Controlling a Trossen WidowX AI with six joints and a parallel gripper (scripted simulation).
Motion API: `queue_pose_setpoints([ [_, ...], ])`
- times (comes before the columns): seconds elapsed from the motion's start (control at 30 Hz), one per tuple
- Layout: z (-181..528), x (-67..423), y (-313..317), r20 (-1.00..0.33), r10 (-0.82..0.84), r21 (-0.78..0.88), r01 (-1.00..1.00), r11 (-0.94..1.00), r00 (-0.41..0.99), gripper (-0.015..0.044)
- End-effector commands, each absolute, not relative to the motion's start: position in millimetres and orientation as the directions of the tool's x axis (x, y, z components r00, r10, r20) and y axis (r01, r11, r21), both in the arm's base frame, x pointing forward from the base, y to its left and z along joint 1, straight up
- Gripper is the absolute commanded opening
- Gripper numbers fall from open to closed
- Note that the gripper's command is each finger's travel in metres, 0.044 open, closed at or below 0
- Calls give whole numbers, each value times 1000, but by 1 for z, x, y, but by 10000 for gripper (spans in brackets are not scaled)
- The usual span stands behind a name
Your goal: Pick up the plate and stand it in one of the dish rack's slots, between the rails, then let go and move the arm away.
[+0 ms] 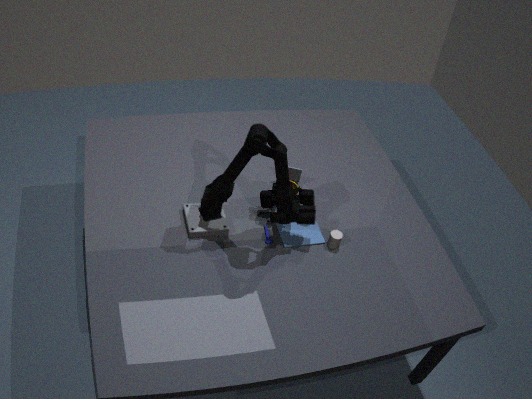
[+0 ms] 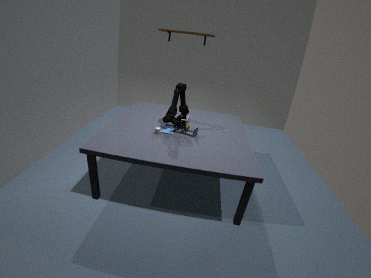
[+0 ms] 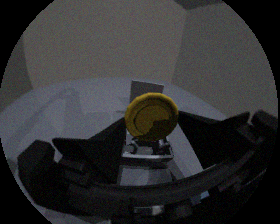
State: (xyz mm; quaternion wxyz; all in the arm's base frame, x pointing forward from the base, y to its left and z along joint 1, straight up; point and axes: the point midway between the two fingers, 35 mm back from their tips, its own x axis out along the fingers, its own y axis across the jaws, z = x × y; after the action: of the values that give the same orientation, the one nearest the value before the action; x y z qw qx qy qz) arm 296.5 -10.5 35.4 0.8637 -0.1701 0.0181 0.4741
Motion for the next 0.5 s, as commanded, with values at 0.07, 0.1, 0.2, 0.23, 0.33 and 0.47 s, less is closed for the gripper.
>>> queue_pose_setpoints([
  [0.07, 36, 297, -11, -192, 812, -280, -824, 492, 550, 0],
  [0.1, 36, 297, -11, -192, 813, -278, -825, 492, 550, 26],
  [0.2, 36, 297, -11, -192, 813, -277, -825, 493, 550, 105],
  [0.23, 36, 297, -11, -192, 813, -277, -825, 493, 550, 131],
  [0.33, 36, 297, -11, -192, 813, -277, -825, 493, 550, 210],
  [0.47, 36, 297, -11, -192, 813, -277, -825, 493, 550, 315],
])
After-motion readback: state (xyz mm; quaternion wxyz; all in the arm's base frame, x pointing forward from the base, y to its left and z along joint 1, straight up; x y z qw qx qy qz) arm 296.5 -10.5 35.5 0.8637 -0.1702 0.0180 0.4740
